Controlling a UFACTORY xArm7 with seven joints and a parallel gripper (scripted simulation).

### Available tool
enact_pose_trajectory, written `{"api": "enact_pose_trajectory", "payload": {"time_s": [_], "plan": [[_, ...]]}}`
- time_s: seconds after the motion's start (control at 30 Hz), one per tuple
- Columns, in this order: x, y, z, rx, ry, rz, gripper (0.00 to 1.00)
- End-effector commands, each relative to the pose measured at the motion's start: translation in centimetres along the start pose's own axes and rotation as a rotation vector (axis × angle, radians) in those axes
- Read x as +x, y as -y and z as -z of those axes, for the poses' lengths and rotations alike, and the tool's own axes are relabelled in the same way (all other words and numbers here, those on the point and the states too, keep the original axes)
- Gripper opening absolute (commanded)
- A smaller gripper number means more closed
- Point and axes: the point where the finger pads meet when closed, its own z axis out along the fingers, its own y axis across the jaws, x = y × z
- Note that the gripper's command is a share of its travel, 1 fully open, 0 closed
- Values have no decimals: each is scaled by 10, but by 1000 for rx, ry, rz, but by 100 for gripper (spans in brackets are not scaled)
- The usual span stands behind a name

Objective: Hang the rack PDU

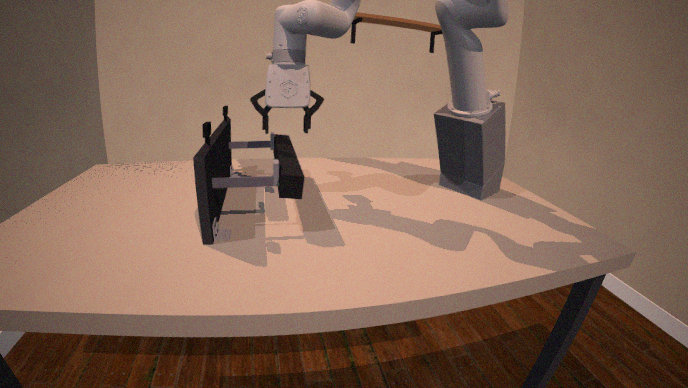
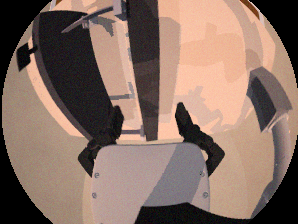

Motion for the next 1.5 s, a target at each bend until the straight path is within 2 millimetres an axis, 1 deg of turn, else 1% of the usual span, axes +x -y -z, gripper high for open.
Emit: {"api": "enact_pose_trajectory", "payload": {"time_s": [0.0,0.23,0.5,0.57,0.83,1.03,1.3,1.47], "plan": [[0,-1,1,2,-1,-1,100],[0,-21,1,2,-1,-1,100],[0,-55,1,2,-1,-1,100],[0,-55,1,2,-1,-1,100],[0,-92,1,2,-1,-1,100],[0,-113,1,2,-1,-1,100],[0,-124,1,2,-1,-1,100],[0,-126,1,2,-1,-1,100]]}}
